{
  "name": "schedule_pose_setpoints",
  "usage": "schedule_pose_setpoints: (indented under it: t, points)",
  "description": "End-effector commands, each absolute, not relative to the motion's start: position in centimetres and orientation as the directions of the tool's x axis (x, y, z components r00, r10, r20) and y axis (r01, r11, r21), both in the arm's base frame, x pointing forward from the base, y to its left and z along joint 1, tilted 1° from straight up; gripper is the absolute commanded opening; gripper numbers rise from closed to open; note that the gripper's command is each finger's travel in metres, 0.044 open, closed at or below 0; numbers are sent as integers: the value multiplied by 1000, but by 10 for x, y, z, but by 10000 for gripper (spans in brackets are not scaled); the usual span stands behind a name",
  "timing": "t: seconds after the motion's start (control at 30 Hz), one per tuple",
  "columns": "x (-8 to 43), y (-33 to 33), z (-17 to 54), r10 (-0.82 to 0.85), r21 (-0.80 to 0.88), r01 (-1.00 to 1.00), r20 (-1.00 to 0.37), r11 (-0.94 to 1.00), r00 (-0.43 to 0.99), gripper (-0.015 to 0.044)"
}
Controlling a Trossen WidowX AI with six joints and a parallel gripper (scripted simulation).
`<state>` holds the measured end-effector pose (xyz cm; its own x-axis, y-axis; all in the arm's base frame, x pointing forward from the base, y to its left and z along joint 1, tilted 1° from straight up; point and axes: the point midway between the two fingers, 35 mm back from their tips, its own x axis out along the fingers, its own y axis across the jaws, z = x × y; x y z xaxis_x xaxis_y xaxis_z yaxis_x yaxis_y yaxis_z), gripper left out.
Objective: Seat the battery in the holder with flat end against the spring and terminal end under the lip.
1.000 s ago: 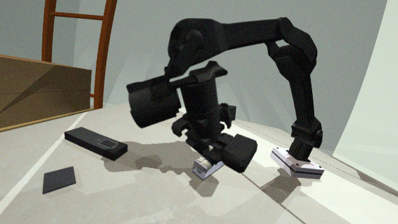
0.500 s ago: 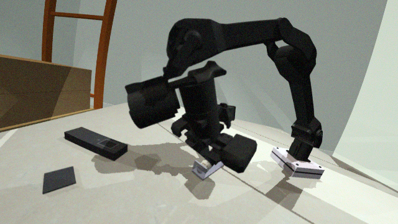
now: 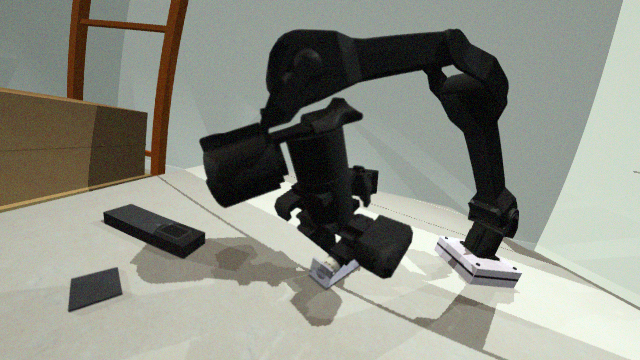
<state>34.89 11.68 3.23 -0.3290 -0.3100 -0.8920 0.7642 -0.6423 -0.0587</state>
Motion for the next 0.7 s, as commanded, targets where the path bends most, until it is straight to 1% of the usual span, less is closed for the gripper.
schedule_pose_setpoints:
  t: [0.0,0.27,0.67]
  points:
    - [353,121,32,-292,-58,762,-903,-646,-316,88]
    - [353,122,32,-290,-60,761,-903,-646,-318,88]
    - [353,120,30,-245,-69,759,-924,-648,-292,88]
